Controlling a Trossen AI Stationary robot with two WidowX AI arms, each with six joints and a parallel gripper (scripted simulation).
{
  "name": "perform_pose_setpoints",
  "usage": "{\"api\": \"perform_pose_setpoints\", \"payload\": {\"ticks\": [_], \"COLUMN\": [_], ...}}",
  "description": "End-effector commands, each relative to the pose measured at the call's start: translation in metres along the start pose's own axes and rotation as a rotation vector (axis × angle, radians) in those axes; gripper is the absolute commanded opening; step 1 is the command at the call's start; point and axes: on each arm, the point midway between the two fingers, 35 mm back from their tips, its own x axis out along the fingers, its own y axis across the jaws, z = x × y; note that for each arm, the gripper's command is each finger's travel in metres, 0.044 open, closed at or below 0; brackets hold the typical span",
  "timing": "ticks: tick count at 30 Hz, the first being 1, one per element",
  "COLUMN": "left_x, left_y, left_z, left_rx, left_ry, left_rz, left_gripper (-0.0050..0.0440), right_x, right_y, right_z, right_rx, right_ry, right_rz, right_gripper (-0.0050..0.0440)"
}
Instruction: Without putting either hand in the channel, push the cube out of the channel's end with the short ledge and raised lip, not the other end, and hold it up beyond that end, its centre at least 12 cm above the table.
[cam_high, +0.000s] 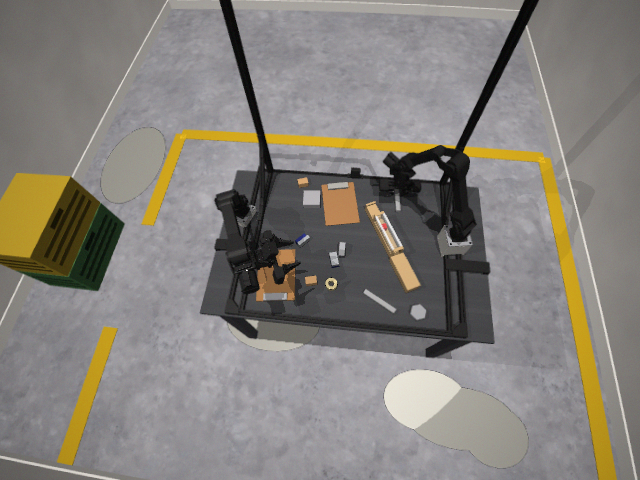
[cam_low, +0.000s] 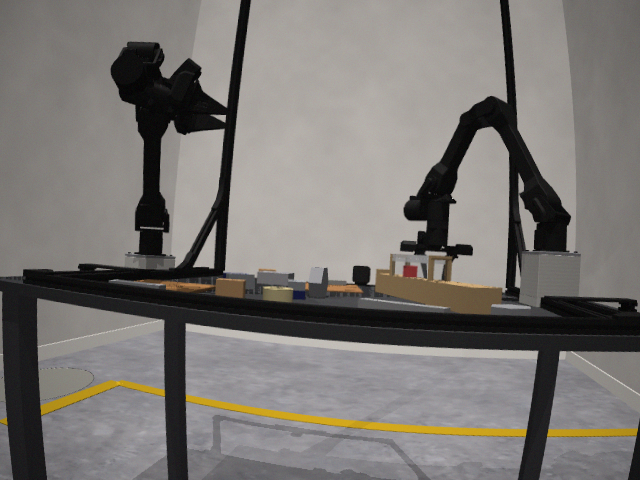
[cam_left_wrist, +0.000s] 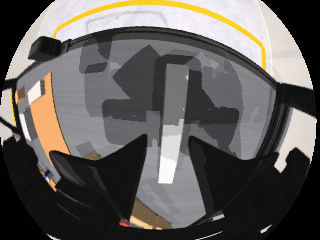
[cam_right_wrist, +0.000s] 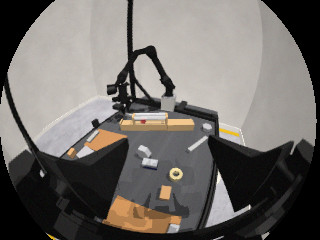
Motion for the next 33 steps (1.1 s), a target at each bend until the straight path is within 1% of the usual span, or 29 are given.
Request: {"api": "perform_pose_setpoints", "payload": {"ticks": [1,7,17,19,28,30,33], "left_x": [0.0114,0.0199,0.0202,0.0172,0.0172,0.0172,0.0172], "left_y": [-0.0037,-0.0043,-0.0043,-0.0028,-0.0028,-0.0028,-0.0028], "left_z": [-0.0041,-0.0048,-0.0048,-0.0033,-0.0033,-0.0033,-0.0033], "left_rx": [-0.001,-0.001,-0.001,-0.001,-0.001,-0.001,-0.001], "left_ry": [0.016,0.016,0.016,0.009,0.009,0.009,0.009], "left_rz": [-0.013,-0.013,-0.013,-0.008,-0.008,-0.008,-0.008], "left_gripper": [0.0200,0.0200,0.0200,0.0152,0.0092,0.0092,0.0072], "right_x": [-0.0003,-0.0003,-0.0003,-0.0003,-0.0003,-0.0003,-0.0003], "right_y": [-0.0004,-0.0004,-0.0004,-0.0004,-0.0004,-0.0004,-0.0004], "right_z": [-0.0001,-0.0001,-0.0001,-0.0001,-0.0001,-0.0001,-0.0001], "right_rx": [0.000,0.000,0.000,0.000,0.000,0.000,0.000], "right_ry": [-0.002,-0.002,-0.002,-0.002,-0.002,-0.002,-0.002], "right_rz": [0.000,0.000,0.000,0.000,0.000,0.000,0.000], "right_gripper": [0.0400,0.0400,0.0400,0.0400,0.0400,0.0400,0.0400]}}
